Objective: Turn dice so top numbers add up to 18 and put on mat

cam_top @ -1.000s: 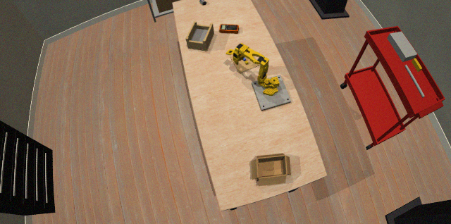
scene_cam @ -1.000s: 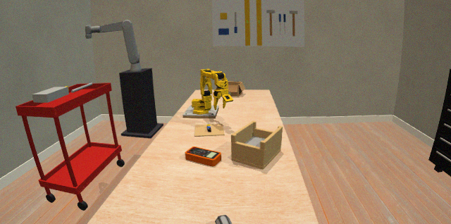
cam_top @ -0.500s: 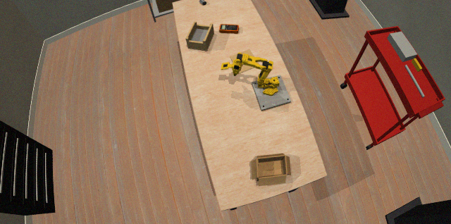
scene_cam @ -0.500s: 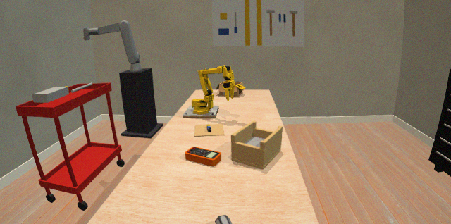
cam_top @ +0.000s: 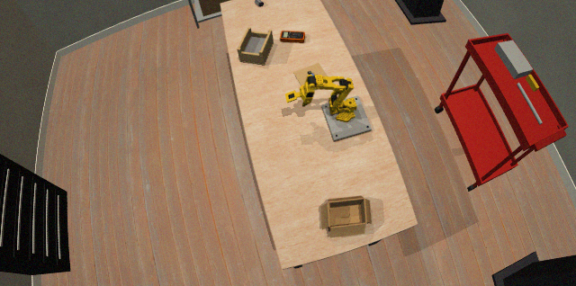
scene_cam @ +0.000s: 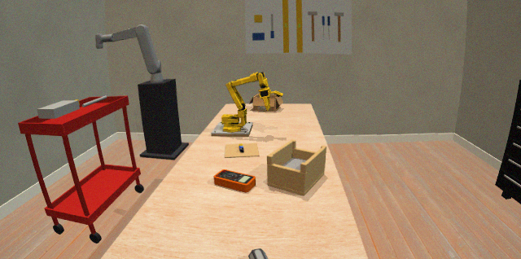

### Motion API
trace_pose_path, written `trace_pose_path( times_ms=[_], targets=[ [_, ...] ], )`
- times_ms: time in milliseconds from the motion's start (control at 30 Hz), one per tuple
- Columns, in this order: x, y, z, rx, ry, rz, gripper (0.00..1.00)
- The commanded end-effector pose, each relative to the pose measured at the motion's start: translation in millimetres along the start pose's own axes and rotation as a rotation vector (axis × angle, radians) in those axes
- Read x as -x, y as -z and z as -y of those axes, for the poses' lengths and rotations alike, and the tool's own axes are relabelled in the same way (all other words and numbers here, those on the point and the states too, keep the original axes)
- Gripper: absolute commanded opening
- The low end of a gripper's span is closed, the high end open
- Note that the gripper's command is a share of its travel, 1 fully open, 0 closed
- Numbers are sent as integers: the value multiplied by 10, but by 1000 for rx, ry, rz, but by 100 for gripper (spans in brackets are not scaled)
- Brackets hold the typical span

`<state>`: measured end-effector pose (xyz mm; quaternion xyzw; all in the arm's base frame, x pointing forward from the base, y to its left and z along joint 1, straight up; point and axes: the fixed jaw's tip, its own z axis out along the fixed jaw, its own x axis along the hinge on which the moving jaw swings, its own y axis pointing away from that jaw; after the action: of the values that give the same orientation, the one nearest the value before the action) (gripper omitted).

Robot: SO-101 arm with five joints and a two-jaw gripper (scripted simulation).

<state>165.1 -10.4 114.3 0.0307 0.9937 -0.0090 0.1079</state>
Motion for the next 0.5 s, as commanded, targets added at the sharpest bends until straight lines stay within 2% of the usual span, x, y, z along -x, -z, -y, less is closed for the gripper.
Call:
trace_pose_path(
  times_ms=[0,467],
  targets=[
    [-49,10,-71,11,49,-7,27],
    [-55,14,-88,13,60,-5,27]
  ],
)
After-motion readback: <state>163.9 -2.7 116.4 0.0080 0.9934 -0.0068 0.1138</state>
